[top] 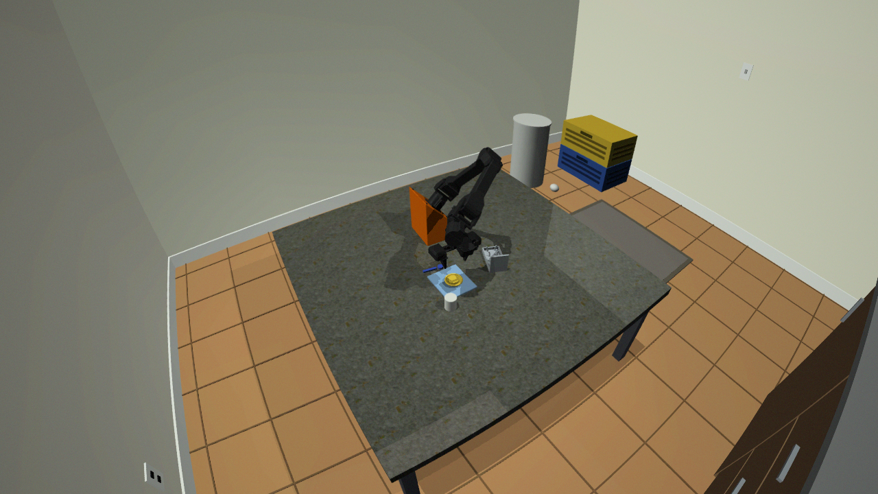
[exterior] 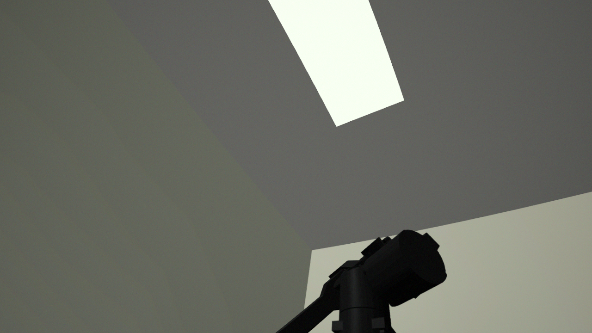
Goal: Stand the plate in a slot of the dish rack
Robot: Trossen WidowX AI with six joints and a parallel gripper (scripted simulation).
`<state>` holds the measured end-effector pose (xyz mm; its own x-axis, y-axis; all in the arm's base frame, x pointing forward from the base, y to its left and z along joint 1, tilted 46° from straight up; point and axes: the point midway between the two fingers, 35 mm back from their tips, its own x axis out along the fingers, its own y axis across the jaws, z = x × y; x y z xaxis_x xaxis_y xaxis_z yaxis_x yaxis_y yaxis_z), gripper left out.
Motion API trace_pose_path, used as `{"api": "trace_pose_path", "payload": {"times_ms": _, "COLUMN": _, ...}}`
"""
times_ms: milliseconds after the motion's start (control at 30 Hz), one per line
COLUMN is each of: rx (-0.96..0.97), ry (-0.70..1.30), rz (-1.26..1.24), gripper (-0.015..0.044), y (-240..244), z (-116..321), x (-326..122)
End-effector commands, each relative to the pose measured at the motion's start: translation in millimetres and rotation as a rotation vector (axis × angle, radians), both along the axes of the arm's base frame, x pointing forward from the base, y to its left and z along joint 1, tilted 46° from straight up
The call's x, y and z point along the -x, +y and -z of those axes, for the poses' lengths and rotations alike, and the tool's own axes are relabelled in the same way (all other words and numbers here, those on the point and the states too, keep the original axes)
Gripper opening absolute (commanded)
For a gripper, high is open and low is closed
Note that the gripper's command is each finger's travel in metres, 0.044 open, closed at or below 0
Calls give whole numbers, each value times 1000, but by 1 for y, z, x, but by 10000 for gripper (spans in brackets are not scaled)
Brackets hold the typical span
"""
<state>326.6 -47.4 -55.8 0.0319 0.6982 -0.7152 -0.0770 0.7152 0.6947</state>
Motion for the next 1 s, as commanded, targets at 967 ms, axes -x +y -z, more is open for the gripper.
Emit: {"api": "trace_pose_path", "payload": {"times_ms": 967, "rx": -21, "ry": 31, "rz": 1, "gripper": 400, "y": 52, "z": 51, "x": 8}}
